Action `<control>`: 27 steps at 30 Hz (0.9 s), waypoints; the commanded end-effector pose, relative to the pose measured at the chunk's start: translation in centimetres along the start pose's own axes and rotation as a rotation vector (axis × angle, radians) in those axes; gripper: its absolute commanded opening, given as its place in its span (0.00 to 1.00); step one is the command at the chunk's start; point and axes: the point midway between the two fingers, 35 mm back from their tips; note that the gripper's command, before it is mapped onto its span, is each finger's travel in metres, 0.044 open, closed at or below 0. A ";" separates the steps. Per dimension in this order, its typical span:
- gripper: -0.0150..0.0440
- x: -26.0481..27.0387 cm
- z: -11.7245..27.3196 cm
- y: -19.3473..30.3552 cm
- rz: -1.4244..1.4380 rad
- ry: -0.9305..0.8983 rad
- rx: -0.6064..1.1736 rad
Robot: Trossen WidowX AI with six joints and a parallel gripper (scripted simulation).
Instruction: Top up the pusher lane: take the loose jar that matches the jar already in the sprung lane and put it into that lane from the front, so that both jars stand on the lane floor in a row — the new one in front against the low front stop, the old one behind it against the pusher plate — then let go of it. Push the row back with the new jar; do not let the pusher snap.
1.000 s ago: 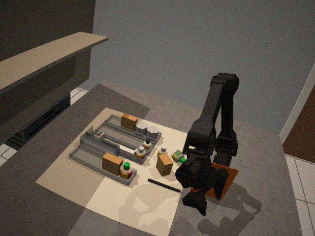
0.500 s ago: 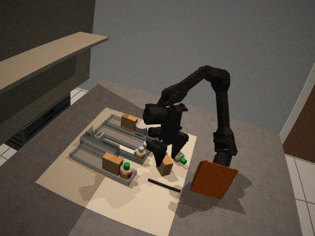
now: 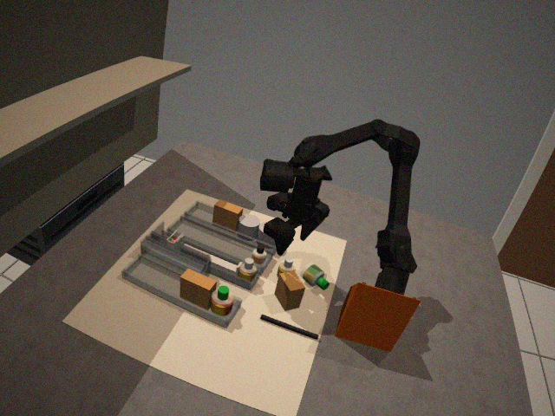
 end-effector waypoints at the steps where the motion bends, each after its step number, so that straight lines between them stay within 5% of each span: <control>1: 1.00 -0.4 -1.6 0.1 0.001 0.010 0.001; 27: 1.00 -0.6 -6.4 0.2 0.000 0.011 0.001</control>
Point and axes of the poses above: the point midway between the two fingers, 35 mm back from their tips, its own z axis back along the fingers, its own x axis across the jaws, y = z × x, and after that the axes turned 12 degrees about z, right-handed
